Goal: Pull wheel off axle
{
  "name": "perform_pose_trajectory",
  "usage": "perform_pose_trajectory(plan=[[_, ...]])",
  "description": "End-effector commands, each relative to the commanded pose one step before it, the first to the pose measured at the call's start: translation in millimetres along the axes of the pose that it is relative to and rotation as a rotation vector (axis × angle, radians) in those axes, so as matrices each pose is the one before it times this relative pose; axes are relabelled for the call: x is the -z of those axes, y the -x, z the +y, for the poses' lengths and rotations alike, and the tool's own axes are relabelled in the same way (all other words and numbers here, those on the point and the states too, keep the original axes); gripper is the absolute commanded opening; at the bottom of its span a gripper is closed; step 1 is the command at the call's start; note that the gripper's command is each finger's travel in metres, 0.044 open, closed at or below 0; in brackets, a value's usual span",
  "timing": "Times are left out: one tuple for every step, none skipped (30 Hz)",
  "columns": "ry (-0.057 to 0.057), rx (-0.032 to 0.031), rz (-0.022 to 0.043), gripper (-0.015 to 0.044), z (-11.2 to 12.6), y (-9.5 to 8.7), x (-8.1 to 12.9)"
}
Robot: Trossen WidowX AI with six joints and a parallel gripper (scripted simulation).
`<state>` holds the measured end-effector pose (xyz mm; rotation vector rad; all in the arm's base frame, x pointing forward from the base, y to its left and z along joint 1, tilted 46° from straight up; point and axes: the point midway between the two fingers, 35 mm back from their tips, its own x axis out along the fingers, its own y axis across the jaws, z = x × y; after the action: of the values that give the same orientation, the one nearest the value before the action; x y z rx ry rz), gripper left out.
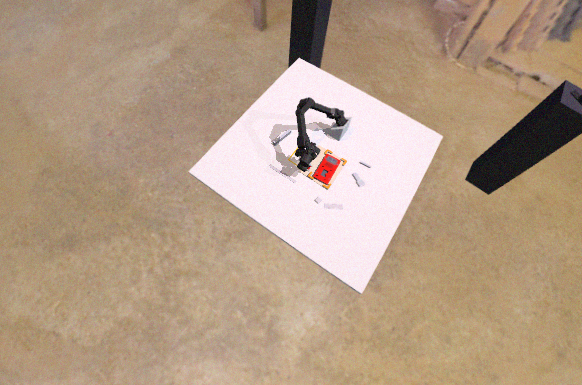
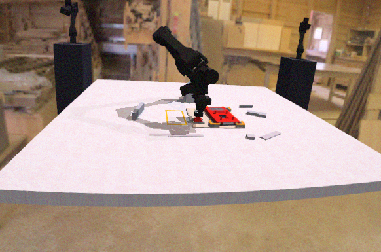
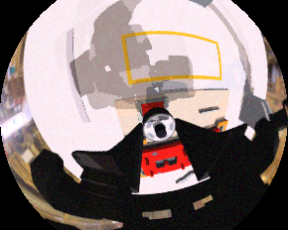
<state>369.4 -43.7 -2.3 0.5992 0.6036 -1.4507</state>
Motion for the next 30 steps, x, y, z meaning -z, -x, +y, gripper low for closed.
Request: perform_pose_trajectory(plan=[[0.0101, -0.00501, 0.00061, 0.0, -0.47, 6.69, 1.28], [0.0001, -0.0001, -0.00002, 0.0, 0.01, 0.33, 0.01], [0.0001, -0.0001, -0.00002, 0.0, 0.01, 0.33, 0.01], [0.0001, -0.0001, -0.00002, 0.0, 0.01, 0.33, 0.01], [0.0001, -0.0001, -0.00002, 0.0, 0.01, 0.33, 0.01], [0.0001, -0.0001, -0.00002, 0.0, 0.0, 0.33, 0.01], [0.0001, -0.0001, -0.00002, 0.0, 0.0, 0.33, 0.01], [0.0001, -0.0001, -0.00002, 0.0, 0.0, 0.33, 0.01], [0.0001, -0.0001, -0.00002, 0.0, 0.0, 0.33, 0.01], [0.0001, -0.0001, -0.00002, 0.0, 0.0, 0.33, 0.01], [0.0001, -0.0001, -0.00002, 0.0, 0.0, 0.33, 0.01], [0.0001, -0.0001, -0.00002, 0.0, 0.0, 0.33, 0.01], [0.0001, -0.0001, -0.00002, 0.0, 0.0, 0.33, 0.01], [0.0001, -0.0001, -0.00002, 0.0, 0.0, 0.33, 0.01], [0.0001, -0.0001, -0.00002, 0.0, 0.0, 0.33, 0.01], [0.0001, -0.0001, -0.00002, 0.0, 0.0, 0.33, 0.01], [0.0001, -0.0001, -0.00002, 0.0, 0.0, 0.33, 0.01], [0.0001, -0.0001, -0.00002, 0.0, 0.0, 0.33, 0.01], [0.0001, -0.0001, -0.00002, 0.0, 0.0, 0.33, 0.01], [0.0001, -0.0001, -0.00002, 0.0, 0.0, 0.33, 0.01], [0.0001, -0.0001, -0.00002, 0.0, 0.0, 0.33, 0.01], [0.0001, -0.0001, -0.00002, 0.0, 0.0, 0.33, 0.01], [0.0001, -0.0001, -0.00002, 0.0, 0.0, 0.33, 0.01], [0.0001, -0.0001, -0.00002, 0.0, 0.0, 0.33, 0.01], [0.0001, -0.0001, -0.00002, 0.0, 0.0, 0.33, 0.01], [0.0001, -0.0001, -0.00002, 0.0, 0.0, 0.33, 0.01], [0.0001, -0.0001, -0.00002, 0.0, 0.0, 0.33, 0.01], [0.0001, -0.0001, -0.00002, 0.0, 0.0, 0.33, 0.01], [0.0001, -0.0001, -0.00002, 0.0, 0.0, 0.33, 0.01], [0.0001, -0.0001, -0.00002, 0.0, 0.0, 0.33, 0.01]])
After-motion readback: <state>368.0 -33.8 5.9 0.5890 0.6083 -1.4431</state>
